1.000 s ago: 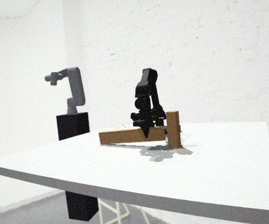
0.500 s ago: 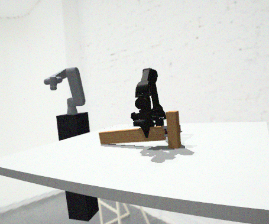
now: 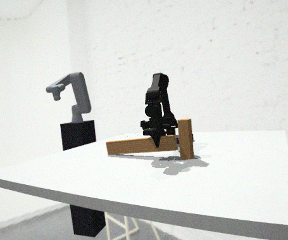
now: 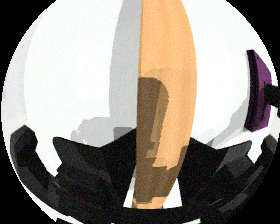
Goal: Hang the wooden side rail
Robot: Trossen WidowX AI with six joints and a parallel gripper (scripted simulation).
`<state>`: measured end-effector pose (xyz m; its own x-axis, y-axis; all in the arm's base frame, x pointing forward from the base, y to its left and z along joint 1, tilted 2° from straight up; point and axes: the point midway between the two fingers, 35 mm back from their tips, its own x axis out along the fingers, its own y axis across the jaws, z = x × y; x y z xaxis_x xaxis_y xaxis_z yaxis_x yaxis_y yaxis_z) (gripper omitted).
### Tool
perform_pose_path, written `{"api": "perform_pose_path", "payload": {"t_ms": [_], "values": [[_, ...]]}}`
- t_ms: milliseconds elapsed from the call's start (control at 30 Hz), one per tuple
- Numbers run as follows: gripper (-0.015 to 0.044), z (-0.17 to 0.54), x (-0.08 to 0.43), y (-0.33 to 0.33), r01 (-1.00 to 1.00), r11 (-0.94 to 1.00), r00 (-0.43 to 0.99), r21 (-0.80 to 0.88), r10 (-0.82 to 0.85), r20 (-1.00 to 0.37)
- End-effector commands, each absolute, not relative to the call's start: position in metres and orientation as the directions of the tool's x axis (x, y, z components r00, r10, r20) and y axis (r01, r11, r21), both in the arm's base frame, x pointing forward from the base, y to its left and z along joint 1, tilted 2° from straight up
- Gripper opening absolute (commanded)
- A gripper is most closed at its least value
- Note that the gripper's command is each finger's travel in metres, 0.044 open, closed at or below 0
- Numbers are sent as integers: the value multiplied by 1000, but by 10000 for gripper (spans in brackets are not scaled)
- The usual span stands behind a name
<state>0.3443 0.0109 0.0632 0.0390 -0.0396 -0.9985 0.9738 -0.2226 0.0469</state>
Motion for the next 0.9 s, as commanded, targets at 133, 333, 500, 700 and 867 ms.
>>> {"api": "perform_pose_path", "payload": {"t_ms": [133, 333, 500, 700, 867], "values": [[0, 63, 345, 14, 973, -224, 44, 51, -35, -998], [0, 63, 345, 15, 973, -224, 44, 51, -35, -998], [0, 64, 346, 15, 973, -224, 44, 51, -35, -998], [0, 64, 346, 16, 973, -224, 44, 51, -35, -998], [0, 65, 346, 16, 973, -224, 44, 51, -35, -998]]}}
